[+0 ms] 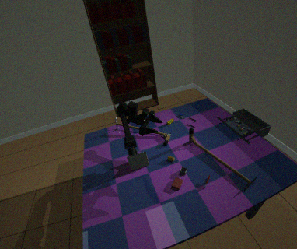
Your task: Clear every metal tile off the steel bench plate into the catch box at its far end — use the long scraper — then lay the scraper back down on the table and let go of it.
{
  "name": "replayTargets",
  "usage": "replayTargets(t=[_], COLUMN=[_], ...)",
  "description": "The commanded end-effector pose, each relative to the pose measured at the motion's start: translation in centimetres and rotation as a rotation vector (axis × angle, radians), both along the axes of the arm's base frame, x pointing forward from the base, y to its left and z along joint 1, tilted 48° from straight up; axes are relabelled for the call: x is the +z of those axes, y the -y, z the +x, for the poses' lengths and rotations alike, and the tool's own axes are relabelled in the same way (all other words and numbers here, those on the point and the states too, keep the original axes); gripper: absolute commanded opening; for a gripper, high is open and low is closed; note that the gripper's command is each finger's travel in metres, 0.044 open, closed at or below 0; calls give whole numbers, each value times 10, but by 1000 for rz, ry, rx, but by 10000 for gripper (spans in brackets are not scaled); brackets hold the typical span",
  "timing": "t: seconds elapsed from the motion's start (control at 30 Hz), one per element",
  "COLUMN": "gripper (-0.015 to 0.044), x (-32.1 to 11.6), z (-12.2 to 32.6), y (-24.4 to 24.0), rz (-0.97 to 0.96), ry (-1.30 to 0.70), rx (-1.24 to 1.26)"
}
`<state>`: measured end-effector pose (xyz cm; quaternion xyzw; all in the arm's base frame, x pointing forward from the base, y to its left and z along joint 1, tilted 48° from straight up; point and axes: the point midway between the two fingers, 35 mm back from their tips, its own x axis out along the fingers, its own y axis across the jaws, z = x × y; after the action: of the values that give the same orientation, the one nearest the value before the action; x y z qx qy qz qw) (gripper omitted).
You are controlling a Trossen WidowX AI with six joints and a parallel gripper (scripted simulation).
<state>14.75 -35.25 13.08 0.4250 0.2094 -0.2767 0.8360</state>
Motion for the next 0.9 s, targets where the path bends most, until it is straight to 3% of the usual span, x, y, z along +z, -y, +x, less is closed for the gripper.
replayTargets(t=[0.0, 0.33, 0.87], gripper=[440, 440, 440], x=[-1, 3, 35], z=[0, -9, -82], y=[0, 7, 50], rz=[-1, -7, -61], ry=[-5, 6, 87], rx=[0, -36, -299])
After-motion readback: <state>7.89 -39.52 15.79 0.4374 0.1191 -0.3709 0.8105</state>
